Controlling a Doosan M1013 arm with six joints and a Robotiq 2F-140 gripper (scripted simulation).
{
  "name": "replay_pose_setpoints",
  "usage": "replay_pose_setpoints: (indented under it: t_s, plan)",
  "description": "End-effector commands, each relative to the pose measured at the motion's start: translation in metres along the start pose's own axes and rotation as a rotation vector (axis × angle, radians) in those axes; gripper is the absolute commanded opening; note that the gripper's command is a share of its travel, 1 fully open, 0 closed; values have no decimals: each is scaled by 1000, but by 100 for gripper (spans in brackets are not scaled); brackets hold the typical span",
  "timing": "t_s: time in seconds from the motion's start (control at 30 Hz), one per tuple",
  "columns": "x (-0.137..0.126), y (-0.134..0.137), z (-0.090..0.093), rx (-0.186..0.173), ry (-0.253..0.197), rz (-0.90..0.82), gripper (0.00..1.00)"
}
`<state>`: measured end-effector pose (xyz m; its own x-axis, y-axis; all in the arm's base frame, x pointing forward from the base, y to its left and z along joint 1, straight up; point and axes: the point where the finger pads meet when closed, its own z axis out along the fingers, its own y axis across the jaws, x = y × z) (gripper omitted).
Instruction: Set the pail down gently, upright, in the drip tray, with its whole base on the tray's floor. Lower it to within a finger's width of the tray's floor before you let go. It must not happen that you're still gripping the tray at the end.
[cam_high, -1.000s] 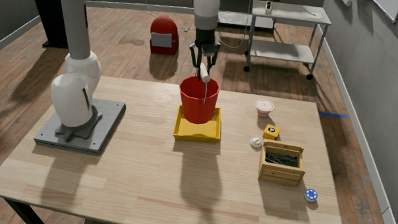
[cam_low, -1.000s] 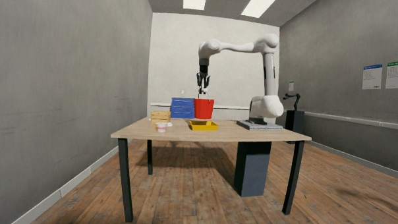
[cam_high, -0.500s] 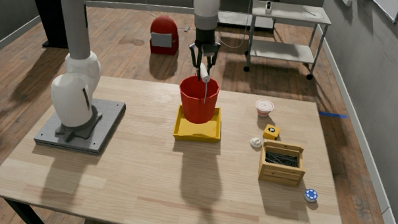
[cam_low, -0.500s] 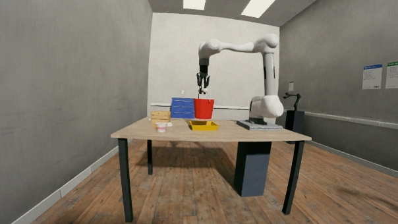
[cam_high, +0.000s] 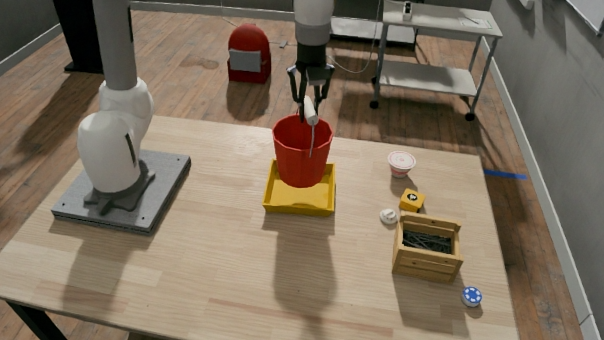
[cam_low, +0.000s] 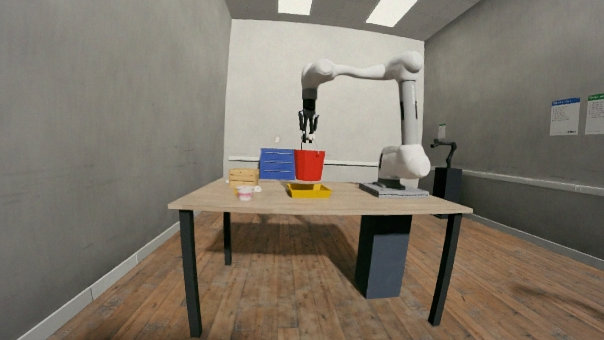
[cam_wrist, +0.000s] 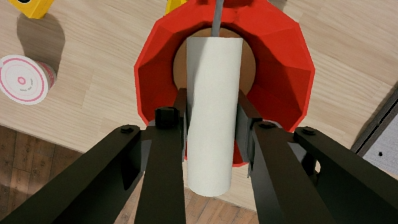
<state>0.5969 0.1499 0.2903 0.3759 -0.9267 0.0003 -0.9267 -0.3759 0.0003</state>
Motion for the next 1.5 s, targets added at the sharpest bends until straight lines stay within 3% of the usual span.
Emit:
replay_pose_setpoints:
  t_s: [0.0,1.0,1.47]
  plan:
    - [0,0,-1,2,0,0,10]
    - [0,0,10,2,0,0,10]
    - [0,0,25,2,0,0,10]
